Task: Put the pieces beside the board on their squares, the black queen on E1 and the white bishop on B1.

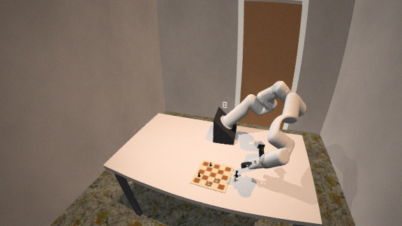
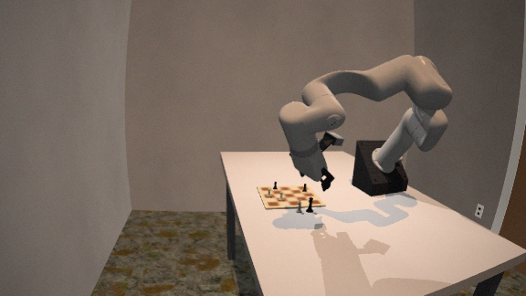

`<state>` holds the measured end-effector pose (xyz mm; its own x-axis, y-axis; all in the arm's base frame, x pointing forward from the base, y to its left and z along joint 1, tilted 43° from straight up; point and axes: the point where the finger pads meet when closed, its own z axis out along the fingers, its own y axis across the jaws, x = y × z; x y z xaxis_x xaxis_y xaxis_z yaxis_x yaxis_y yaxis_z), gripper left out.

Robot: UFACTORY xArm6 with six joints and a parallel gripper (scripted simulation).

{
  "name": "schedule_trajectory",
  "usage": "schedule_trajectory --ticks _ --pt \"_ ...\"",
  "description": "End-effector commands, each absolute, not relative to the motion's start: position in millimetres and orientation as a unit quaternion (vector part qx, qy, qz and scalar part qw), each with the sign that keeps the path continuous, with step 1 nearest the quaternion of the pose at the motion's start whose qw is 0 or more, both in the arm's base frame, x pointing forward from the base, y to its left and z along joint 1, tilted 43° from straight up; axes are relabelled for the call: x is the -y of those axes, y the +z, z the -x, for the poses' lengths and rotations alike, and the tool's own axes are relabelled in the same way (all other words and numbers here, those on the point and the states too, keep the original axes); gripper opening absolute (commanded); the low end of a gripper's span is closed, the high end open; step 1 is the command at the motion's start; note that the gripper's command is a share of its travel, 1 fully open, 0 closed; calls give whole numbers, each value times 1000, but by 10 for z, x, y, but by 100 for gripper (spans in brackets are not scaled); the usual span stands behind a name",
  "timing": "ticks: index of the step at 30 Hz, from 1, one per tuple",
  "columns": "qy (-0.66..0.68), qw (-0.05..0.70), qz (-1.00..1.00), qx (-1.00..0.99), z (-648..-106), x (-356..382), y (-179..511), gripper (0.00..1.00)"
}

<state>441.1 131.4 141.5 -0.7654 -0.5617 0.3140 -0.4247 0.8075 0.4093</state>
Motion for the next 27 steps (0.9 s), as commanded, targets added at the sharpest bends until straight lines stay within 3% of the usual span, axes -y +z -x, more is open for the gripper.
schedule_trajectory --ticks 1,5,20,27 --pt "-217 174 -148 949 -4333 -1215 1365 100" --pt "-221 171 -141 950 -4333 -1215 1365 100" --pt "-342 110 260 896 -4168 -680 1205 100" --pt "-347 106 283 888 -4155 -641 1192 100"
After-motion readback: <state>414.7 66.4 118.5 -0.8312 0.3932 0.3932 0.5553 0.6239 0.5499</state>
